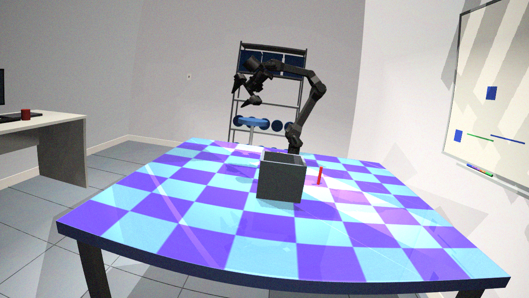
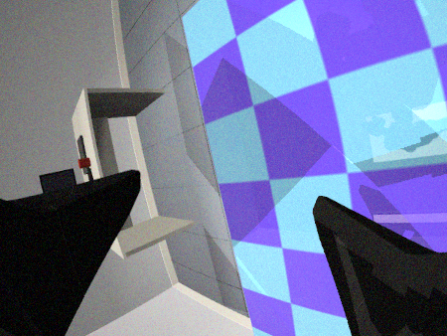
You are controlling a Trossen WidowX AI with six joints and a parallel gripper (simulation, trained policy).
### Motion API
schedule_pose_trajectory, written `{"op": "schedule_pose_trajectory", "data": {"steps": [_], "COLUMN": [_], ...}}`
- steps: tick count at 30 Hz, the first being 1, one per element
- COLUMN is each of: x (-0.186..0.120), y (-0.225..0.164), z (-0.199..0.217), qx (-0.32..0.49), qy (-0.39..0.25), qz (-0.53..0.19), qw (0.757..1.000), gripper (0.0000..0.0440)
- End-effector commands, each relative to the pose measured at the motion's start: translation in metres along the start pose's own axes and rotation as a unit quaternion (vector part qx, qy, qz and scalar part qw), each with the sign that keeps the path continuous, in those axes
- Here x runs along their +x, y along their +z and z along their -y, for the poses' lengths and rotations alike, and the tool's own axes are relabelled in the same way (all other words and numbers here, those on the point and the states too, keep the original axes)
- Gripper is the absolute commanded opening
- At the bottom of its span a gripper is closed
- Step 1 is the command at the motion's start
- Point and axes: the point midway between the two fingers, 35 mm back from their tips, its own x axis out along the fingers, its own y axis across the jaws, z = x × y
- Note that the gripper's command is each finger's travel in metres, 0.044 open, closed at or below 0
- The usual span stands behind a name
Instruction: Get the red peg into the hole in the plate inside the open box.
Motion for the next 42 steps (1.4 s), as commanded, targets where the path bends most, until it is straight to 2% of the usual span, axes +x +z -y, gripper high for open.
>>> {"op": "schedule_pose_trajectory", "data": {"steps": [1, 10, 20, 31, 42], "x": [-0.025, -0.085, -0.153, -0.217, -0.260], "y": [-0.031, -0.089, -0.129, -0.146, -0.145], "z": [0.001, 0.019, 0.053, 0.099, 0.152], "qx": [-0.020, -0.069, -0.112, -0.152, -0.193], "qy": [0.015, 0.029, 0.016, -0.032, -0.105], "qz": [-0.067, -0.211, -0.357, -0.479, -0.550], "qw": [0.997, 0.975, 0.927, 0.864, 0.806], "gripper": [0.0440, 0.0440, 0.0440, 0.0440, 0.0440]}}
